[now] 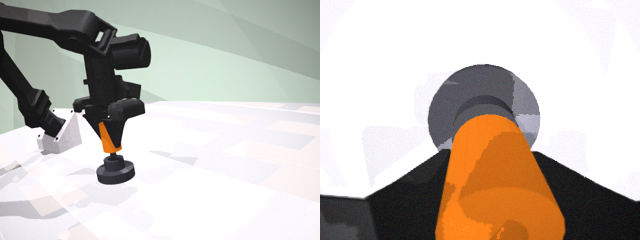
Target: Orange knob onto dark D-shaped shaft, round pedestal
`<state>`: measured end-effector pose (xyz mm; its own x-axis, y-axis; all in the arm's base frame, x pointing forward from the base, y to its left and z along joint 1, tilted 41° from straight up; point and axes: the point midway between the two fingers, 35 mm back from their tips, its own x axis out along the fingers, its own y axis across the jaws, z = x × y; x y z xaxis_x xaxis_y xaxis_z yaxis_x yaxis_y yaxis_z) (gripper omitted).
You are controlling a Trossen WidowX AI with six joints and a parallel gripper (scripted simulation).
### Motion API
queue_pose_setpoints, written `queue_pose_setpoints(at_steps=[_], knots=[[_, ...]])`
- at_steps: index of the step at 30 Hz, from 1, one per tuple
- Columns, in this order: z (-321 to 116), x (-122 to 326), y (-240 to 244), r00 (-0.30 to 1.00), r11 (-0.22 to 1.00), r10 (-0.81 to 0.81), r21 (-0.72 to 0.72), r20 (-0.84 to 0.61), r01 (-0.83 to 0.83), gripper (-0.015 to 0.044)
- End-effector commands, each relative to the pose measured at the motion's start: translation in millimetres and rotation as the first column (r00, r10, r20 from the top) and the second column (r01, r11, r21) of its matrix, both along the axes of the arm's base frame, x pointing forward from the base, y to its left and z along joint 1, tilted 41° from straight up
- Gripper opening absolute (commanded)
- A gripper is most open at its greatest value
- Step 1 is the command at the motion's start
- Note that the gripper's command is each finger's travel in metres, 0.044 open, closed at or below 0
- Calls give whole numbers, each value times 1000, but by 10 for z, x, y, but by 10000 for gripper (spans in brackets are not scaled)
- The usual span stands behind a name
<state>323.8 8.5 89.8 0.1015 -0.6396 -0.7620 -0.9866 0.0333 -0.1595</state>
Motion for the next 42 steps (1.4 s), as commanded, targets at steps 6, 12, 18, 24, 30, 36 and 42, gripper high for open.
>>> queue_pose_setpoints(at_steps=[6, 12, 18, 24, 30, 36, 42], knots=[[-16, 22, -13, 1000, 1000, 15, -1, -4, -15, 0], [-14, 15, -15, 1000, 1000, 15, -1, -4, -15, 0], [18, -11, 2, 1000, 1000, 15, -1, -4, -15, 0], [28, -27, 5, 991, 994, 108, -9, -84, -109, 0], [15, -19, 10, 975, 985, 171, -11, -139, -174, 0], [-6, -3, 5, 975, 985, 171, -11, -139, -174, 0], [-14, -3, -20, 975, 985, 171, -11, -139, -174, 0]])
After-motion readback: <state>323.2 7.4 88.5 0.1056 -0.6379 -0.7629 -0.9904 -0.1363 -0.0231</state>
